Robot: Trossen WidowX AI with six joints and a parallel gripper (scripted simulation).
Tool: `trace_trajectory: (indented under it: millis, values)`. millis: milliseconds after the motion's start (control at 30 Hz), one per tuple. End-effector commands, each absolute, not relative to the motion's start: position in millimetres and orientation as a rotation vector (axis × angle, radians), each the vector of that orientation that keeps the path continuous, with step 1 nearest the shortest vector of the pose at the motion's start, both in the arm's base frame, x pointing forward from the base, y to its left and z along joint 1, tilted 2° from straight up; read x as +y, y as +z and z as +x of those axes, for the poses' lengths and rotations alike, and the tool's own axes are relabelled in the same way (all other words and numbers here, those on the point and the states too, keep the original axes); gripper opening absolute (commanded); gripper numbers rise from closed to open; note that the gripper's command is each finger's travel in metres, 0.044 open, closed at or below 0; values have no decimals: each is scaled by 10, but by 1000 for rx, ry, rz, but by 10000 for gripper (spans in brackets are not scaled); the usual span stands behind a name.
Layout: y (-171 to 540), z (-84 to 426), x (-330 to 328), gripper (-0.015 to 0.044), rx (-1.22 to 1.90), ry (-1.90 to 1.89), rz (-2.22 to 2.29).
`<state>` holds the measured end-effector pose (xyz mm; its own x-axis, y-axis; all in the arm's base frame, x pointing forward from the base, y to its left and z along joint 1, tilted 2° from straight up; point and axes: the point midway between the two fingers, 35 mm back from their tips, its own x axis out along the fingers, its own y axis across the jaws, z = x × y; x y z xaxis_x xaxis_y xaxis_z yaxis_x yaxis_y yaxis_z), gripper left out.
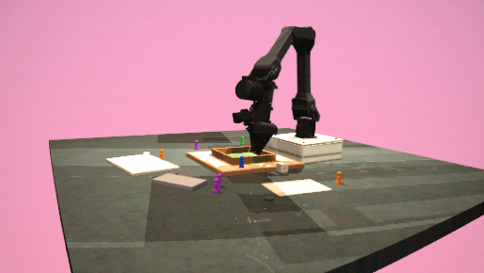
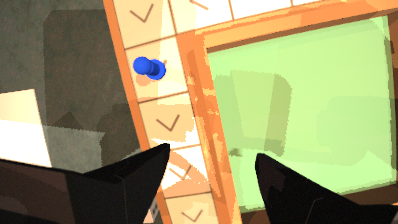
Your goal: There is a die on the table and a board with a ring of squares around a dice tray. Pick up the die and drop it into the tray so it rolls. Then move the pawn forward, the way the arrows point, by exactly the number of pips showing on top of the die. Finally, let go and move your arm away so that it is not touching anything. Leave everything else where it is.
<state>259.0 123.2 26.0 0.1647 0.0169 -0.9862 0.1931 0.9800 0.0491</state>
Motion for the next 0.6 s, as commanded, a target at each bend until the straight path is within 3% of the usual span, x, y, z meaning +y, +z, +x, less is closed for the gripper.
trace_trajectory:
  millis: [0,133,567]
  values:
    - [316,2289,1634,275,1475,13,37]
    - [366,2076,1946,275,1517,103,-65]
    - [193,2066,1961,275,1519,106,-70]
